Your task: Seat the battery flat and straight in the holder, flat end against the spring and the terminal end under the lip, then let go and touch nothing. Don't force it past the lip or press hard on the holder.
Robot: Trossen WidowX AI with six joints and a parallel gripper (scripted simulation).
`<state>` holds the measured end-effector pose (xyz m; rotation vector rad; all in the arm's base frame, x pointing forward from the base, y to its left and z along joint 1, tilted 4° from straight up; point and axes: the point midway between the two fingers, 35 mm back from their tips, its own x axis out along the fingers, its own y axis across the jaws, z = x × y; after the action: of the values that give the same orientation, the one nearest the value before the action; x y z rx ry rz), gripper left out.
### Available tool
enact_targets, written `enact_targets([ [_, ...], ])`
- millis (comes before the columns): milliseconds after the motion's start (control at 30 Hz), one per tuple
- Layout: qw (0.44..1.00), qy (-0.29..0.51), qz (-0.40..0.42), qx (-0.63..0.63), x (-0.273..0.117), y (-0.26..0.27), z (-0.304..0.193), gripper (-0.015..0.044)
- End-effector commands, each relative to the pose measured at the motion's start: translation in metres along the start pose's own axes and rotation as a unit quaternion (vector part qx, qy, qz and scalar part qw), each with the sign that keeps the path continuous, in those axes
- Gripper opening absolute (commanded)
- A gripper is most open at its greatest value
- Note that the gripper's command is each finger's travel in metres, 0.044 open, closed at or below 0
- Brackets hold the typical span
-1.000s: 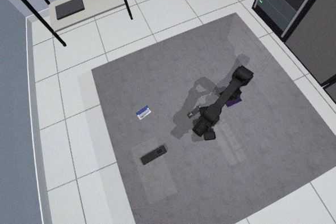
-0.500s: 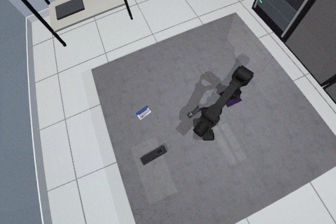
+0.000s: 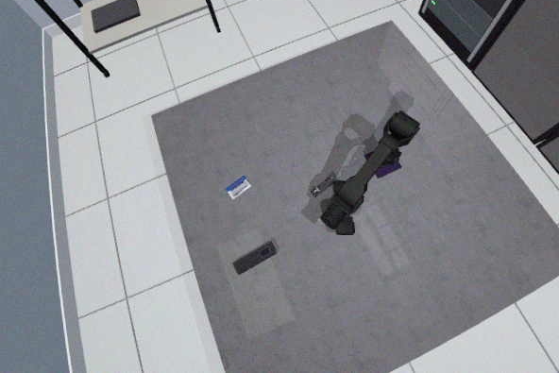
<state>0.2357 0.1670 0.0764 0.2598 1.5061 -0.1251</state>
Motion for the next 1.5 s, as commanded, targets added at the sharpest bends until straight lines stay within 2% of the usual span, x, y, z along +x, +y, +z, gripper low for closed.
enact_targets([
  [0, 1.0, 0.002, -0.006, 0.002, 0.01, -0.002, 0.0, 0.0223],
  [300, 1.0, 0.002, -0.006, 0.002, 0.022, -0.003, -0.001, 0.0223],
  [467, 1.0, 0.002, -0.006, 0.002, 0.022, -0.003, -0.001, 0.0092],
  [633, 1.0, 0.002, -0.006, 0.002, 0.022, -0.003, -0.001, 0.0061],
  [800, 1.0, 0.002, -0.006, 0.002, 0.02, -0.003, -0.001, 0.0061],
  [1033, 1.0, 0.002, -0.006, 0.002, -0.027, -0.002, -0.001, 0.0061],
  [1200, 1.0, 0.002, -0.007, 0.0, -0.029, -0.003, 0.0, 0.0061],
  [1467, 0.995, 0.001, -0.009, -0.104, -0.038, -0.034, 0.027, 0.0061],
])
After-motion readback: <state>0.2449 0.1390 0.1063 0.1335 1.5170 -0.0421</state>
